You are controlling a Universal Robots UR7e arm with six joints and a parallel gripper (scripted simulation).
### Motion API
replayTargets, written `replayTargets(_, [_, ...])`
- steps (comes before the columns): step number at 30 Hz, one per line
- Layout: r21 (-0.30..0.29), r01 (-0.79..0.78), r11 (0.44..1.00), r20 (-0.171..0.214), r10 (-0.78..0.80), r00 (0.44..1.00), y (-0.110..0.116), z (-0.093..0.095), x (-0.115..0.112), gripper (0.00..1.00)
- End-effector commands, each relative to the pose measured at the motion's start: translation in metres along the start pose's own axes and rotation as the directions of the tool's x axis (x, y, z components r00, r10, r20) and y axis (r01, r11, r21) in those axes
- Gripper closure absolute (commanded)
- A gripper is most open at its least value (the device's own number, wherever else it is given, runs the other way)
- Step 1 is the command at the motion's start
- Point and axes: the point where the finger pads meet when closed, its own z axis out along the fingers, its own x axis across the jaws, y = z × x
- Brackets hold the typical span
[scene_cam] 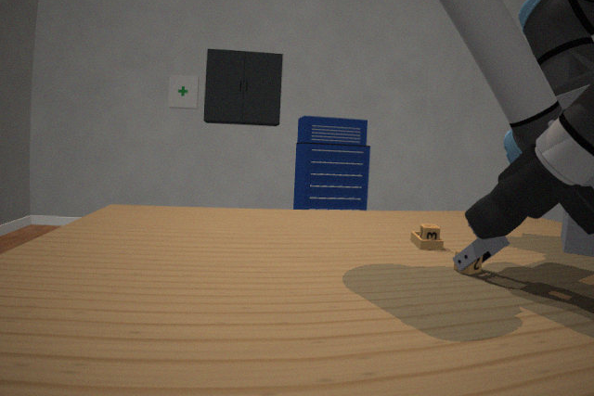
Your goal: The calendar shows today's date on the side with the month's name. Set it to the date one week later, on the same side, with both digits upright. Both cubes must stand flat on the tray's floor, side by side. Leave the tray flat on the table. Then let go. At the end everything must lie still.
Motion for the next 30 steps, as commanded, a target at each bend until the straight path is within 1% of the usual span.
replayTargets(1, [0.000, -0.002, 1.000, 0.001, 0.002, 1.000, 0.000, 0.001, 0.001, 0.43])
replayTargets(17, [0.000, -0.002, 1.000, 0.001, 0.002, 1.000, 0.001, 0.000, 0.001, 0.43])
replayTargets(23, [0.001, 0.000, 1.000, -0.001, 0.000, 1.000, 0.005, -0.005, 0.000, 0.43])
replayTargets(30, [0.000, 0.000, 1.000, -0.001, 0.000, 1.000, 0.023, -0.023, 0.000, 0.43])
